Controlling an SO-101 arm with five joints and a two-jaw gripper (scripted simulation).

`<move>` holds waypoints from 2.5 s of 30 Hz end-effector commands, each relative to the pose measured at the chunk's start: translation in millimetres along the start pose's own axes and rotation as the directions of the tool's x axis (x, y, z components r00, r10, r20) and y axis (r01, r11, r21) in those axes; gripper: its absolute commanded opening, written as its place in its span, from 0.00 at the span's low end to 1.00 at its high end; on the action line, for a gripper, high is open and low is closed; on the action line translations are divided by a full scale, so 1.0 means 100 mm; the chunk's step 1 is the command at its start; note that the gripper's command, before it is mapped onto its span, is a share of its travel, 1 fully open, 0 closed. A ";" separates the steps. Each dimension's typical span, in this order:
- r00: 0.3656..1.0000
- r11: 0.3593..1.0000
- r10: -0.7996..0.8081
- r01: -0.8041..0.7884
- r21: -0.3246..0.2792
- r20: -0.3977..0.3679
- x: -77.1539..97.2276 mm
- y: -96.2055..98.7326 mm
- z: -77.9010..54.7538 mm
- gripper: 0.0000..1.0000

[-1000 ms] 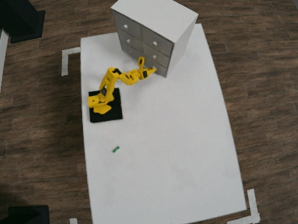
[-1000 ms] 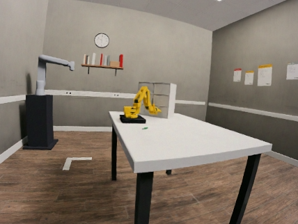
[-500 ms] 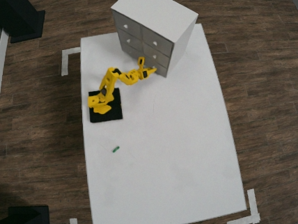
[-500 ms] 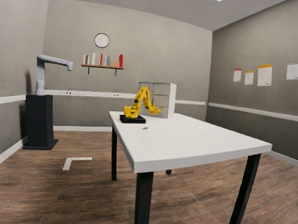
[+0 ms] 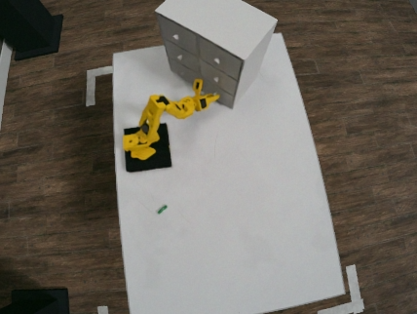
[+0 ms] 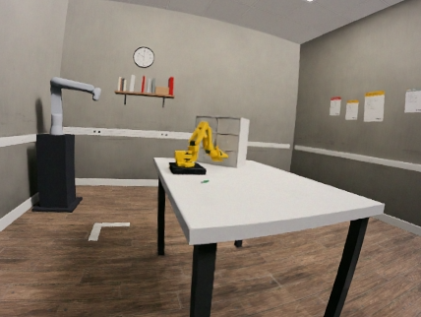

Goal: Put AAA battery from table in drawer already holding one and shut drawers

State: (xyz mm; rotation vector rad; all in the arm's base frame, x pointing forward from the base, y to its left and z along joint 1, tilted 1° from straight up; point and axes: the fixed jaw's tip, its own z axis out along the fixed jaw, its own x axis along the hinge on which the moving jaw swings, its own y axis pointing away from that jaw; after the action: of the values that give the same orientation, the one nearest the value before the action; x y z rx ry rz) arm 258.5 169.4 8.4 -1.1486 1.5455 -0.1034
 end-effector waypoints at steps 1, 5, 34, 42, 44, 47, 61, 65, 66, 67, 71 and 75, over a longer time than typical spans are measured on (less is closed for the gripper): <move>1.000 1.000 -0.013 0.013 0.004 0.018 -0.07 -0.02 0.00 0.21; 1.000 1.000 -0.013 0.013 0.004 0.018 -0.07 -0.02 0.00 0.21; 1.000 1.000 -0.013 0.013 0.004 0.018 -0.07 -0.02 0.00 0.10; 1.000 1.000 -0.013 0.013 0.004 0.018 -0.07 -0.02 0.00 0.04; 1.000 1.000 -0.013 0.013 0.004 0.018 -0.07 -0.02 0.00 0.03; 1.000 1.000 -0.013 0.013 0.004 0.018 -0.07 -0.02 0.00 0.01; 1.000 1.000 -0.013 0.013 0.004 0.018 -0.07 -0.02 0.00 0.00; 1.000 1.000 -0.013 0.013 0.004 0.018 -0.07 -0.02 0.00 0.00; 1.000 1.000 -0.013 0.013 0.004 0.018 -0.07 -0.02 0.00 0.00; 1.000 1.000 -0.013 0.013 0.004 0.018 -0.07 -0.02 0.00 0.00; 1.000 1.000 -0.012 0.012 0.008 0.013 -0.05 -0.03 -0.02 0.00; 1.000 1.000 -0.011 0.011 0.011 0.009 -0.03 -0.04 -0.05 0.00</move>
State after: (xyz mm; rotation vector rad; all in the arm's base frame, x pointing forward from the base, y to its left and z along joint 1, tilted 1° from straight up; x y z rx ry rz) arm 261.4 168.4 15.6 -1.1288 1.5290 -0.1135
